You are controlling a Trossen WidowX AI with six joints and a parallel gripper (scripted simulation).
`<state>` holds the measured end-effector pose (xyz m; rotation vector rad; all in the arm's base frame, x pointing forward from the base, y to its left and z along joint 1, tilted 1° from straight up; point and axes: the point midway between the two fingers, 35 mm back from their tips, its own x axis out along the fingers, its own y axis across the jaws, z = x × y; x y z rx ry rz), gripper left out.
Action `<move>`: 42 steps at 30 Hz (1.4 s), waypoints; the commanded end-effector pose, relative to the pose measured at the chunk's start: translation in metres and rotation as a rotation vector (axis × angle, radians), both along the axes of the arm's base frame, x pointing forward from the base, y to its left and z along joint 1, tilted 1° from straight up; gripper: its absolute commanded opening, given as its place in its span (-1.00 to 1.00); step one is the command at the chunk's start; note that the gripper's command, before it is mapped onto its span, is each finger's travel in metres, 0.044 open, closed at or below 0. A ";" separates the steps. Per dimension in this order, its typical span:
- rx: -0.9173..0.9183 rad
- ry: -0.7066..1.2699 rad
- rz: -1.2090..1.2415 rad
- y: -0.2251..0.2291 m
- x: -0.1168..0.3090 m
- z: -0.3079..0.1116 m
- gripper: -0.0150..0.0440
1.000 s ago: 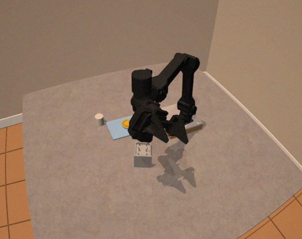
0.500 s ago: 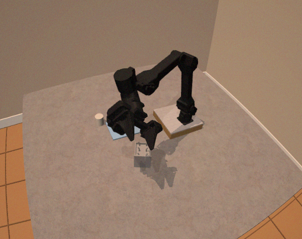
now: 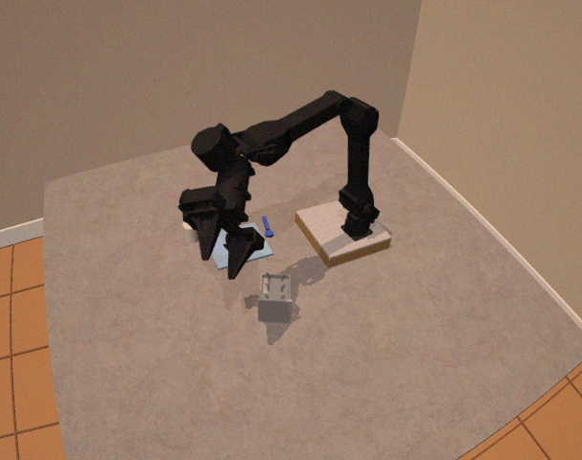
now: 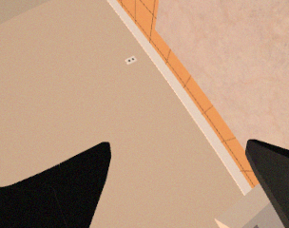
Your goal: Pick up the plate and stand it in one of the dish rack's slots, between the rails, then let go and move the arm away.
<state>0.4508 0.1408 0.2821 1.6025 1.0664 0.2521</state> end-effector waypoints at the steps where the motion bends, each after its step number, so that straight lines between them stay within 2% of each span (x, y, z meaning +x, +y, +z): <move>1: -0.143 -0.040 -0.042 -0.032 0.003 -0.012 0.86; 11: -0.461 -0.059 -0.063 -0.099 -0.006 -0.041 0.86; 21: -0.768 -0.018 0.014 -0.162 -0.035 -0.067 0.86; 32: -1.045 0.077 0.218 -0.222 -0.085 -0.088 0.86; 42: -1.202 0.179 0.502 -0.264 -0.143 -0.097 0.86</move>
